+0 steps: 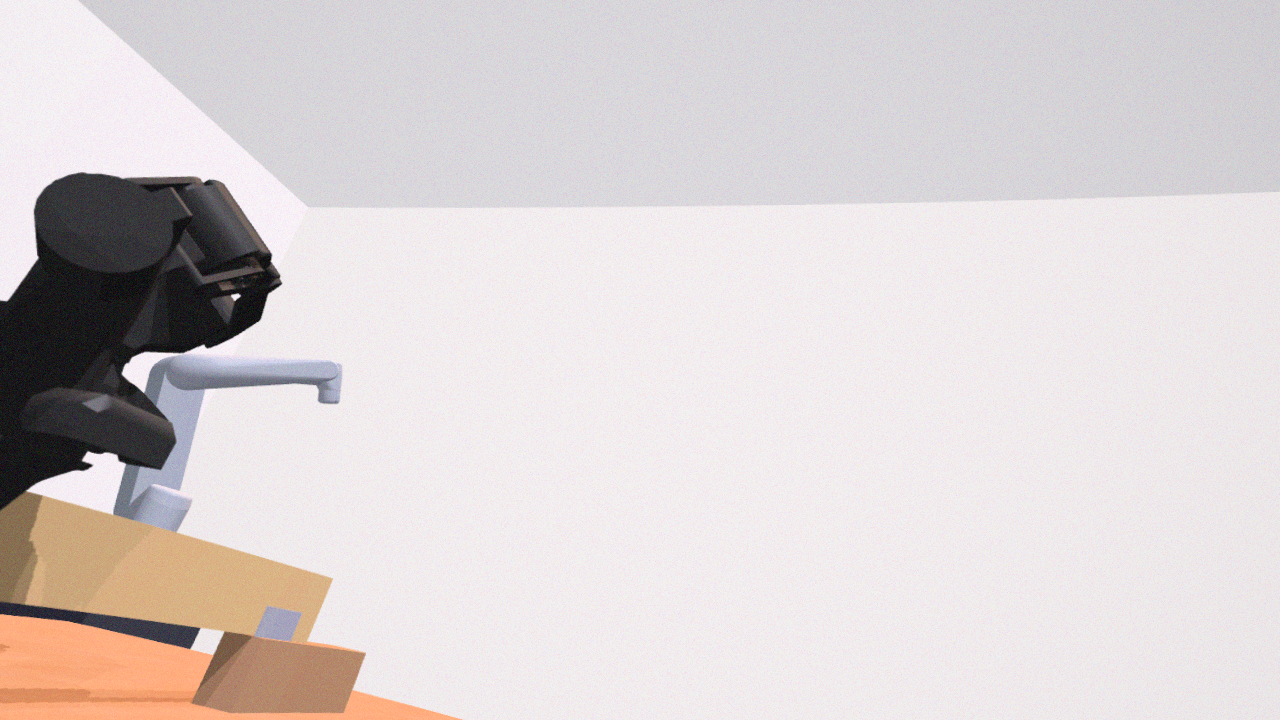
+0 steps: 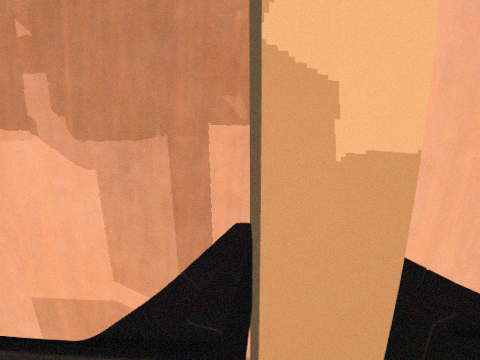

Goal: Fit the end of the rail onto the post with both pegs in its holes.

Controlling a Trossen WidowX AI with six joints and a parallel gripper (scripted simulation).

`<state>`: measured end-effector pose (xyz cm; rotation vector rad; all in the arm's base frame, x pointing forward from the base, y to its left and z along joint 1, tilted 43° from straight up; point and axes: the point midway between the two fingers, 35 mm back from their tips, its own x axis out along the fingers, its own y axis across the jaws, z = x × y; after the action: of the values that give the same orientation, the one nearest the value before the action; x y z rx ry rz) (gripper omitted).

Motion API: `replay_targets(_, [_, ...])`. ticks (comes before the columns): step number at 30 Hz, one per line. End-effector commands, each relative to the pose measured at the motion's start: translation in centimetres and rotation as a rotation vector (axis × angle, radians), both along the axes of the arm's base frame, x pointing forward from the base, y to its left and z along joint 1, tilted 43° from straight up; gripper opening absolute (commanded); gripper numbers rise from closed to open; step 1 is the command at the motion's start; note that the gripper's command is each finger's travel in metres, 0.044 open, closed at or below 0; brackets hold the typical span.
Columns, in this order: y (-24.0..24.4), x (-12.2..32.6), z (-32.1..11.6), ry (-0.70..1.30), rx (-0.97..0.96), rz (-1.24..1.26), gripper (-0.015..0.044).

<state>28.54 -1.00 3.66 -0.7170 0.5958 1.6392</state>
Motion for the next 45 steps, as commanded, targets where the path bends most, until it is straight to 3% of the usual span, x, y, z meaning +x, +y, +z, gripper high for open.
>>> replay_targets(1, [-0.31,0.22,0.02,-0.010,-0.002,-0.004,0.0000])
replay_targets(45, [-1.06,0.37,-0.74,-0.011,-0.003,-0.004,0.0000])
